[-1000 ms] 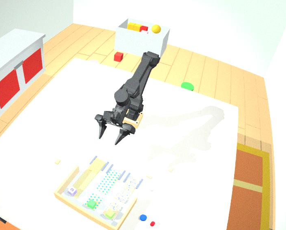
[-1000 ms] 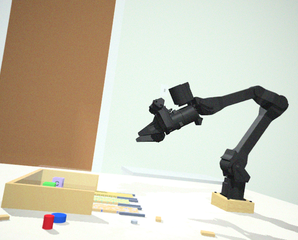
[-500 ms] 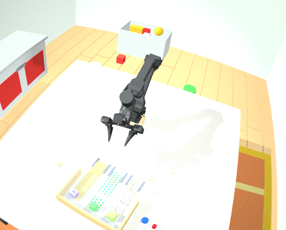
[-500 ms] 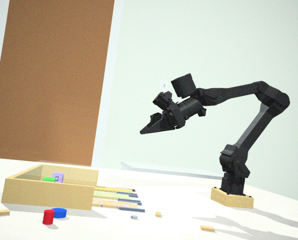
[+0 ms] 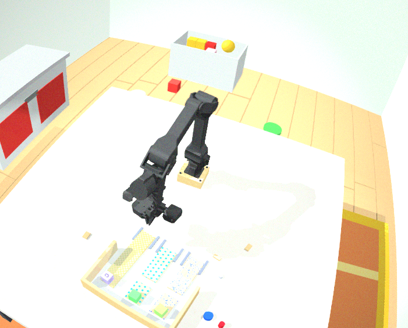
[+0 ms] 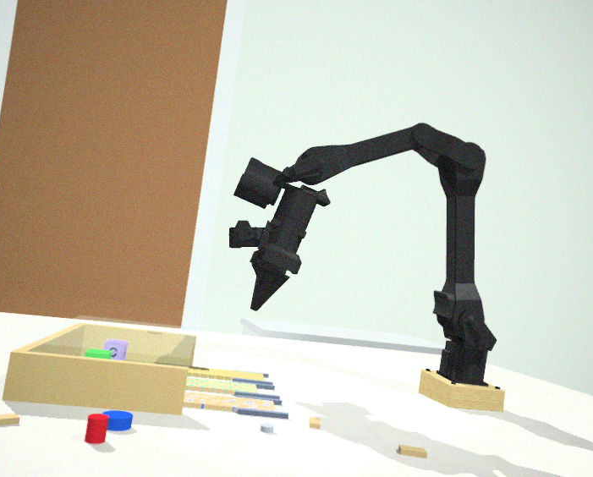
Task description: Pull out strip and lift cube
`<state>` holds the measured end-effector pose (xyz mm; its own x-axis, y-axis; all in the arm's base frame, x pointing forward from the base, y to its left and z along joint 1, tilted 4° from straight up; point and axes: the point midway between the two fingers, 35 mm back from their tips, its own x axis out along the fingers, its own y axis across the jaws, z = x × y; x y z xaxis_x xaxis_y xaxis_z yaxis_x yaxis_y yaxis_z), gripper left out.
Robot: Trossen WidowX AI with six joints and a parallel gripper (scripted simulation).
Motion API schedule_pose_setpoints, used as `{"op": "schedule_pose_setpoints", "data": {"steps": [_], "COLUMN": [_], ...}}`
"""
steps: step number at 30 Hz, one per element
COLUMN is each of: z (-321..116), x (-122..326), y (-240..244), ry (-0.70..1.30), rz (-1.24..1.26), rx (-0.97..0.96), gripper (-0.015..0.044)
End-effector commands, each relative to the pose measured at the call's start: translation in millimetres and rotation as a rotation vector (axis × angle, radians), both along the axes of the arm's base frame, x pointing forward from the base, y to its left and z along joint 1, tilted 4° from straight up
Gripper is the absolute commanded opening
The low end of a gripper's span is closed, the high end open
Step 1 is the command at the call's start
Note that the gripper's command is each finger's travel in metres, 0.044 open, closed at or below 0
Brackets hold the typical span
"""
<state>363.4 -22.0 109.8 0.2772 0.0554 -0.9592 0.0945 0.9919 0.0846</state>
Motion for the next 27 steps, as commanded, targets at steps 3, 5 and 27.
{"op": "schedule_pose_setpoints", "data": {"steps": [3,5,27], "z": [-34,-35,-65], "x": [5,5,6], "y": [-18,-18,-17], "ry": [0.258,0.266,0.266], "rz": [-0.022,-0.023,-0.023], "rx": [0.004,0.005,0.005], "gripper": [0.0,0.0,0.0]}}
